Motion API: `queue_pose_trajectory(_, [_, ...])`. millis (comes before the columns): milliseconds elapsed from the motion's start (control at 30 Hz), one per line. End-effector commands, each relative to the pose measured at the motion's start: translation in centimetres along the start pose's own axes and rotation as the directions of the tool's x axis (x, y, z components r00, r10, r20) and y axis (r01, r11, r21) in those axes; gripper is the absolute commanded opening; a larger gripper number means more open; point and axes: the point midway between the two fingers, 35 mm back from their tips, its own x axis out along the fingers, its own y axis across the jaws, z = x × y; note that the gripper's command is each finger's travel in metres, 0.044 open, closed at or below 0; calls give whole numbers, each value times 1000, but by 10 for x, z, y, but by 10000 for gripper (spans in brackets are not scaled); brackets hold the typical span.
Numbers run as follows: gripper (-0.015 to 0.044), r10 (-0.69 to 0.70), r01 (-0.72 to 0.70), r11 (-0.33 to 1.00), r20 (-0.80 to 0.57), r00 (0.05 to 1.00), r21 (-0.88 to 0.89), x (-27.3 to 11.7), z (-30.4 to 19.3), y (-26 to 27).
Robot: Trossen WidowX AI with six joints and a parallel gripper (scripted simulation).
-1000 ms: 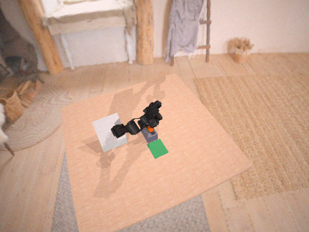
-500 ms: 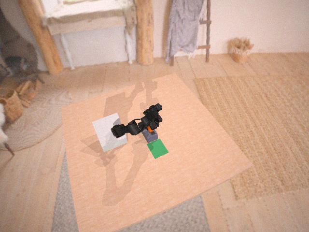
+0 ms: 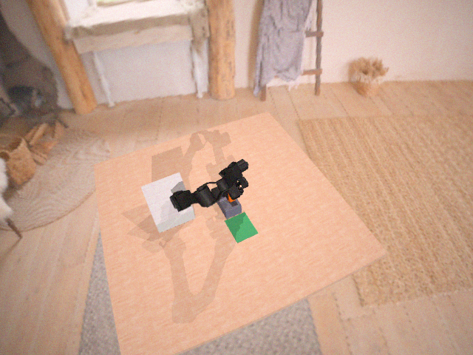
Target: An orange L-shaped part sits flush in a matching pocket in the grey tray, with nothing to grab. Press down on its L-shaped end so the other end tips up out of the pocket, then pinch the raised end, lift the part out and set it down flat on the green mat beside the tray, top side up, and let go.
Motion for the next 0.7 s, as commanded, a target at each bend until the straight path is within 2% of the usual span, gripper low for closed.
queue_pose_trajectory(0, [102, 0, 0, 1000, 0, 1000, 2, 0, 0, 0])
queue_pose_trajectory(100, [82, 0, 0, 1000, 0, 1000, 2, 0, 0, 0])
queue_pose_trajectory(200, [3, 0, 0, 1000, 0, 1000, 2, 0, 0, 0])
queue_pose_trajectory(667, [0, 0, 0, 1000, 2, 1000, -1, -12, 0, 0])
